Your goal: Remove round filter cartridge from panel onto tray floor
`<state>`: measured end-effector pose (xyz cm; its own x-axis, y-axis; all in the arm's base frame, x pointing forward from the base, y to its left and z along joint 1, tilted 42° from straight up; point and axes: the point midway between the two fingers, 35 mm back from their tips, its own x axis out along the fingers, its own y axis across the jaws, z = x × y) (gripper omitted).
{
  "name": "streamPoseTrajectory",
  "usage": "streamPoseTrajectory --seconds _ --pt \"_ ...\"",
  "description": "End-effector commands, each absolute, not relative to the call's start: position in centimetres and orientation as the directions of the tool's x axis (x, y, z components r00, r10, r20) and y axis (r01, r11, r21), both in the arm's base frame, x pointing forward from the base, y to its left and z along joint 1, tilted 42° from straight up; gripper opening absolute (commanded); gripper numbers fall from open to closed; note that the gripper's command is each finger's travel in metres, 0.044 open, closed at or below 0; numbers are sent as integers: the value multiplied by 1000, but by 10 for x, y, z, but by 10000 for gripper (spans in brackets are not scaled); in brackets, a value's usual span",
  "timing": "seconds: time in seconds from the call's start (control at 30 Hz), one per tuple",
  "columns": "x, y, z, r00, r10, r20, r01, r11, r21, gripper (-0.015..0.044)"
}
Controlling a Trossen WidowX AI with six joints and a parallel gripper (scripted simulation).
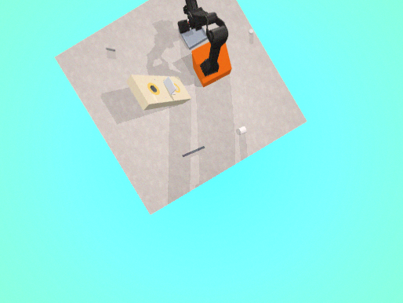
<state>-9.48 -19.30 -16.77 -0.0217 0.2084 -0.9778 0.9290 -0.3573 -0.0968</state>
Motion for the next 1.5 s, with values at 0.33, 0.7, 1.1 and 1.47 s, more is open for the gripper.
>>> streamPoseTrajectory --seconds 0.33,0.7,1.1,1.47 --pt "-92 -167 -203 -35 205 -978 923 -369 -111 0" --pt "-86 -143 -226 -35 206 -978 923 -369 -111 0" --pt "-85 -146 -223 -28 211 -977 922 -371 -107 289" --pt "-87 -152 -217 -28 211 -977 922 -371 -107 440"
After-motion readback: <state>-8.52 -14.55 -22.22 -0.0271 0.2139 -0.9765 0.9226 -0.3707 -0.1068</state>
